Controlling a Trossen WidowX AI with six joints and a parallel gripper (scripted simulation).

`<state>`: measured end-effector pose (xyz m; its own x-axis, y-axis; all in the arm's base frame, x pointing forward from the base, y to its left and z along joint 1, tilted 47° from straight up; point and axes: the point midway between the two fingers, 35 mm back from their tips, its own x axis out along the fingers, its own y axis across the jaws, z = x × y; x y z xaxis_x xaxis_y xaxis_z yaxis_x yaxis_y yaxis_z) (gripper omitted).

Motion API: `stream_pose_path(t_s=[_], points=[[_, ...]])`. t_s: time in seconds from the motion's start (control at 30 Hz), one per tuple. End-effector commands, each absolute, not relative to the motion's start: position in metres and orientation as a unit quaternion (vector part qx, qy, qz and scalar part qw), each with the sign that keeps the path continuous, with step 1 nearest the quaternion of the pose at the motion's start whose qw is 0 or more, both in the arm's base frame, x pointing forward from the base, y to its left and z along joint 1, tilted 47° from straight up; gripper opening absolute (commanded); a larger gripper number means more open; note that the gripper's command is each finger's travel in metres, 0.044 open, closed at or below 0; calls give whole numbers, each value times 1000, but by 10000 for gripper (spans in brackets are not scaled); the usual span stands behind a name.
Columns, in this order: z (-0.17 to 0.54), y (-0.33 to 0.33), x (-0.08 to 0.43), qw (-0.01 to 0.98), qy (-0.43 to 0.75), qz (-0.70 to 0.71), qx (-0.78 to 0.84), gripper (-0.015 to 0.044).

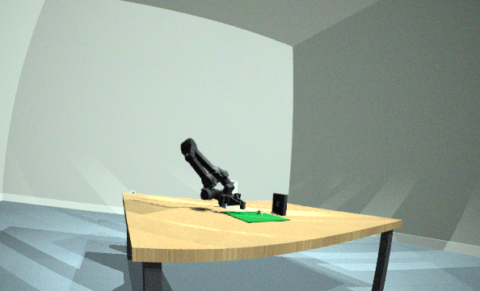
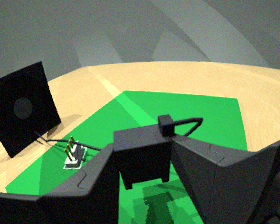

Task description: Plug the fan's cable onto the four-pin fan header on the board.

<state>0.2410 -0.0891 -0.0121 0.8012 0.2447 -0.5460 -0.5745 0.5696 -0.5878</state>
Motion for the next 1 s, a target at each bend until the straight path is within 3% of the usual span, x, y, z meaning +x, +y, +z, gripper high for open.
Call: stream_pose_path(t_s=[0.0,0.97], points=[[-13,-93,243,860,202,238,-403,0],[-30,-105,238,861,207,238,-398,0]])
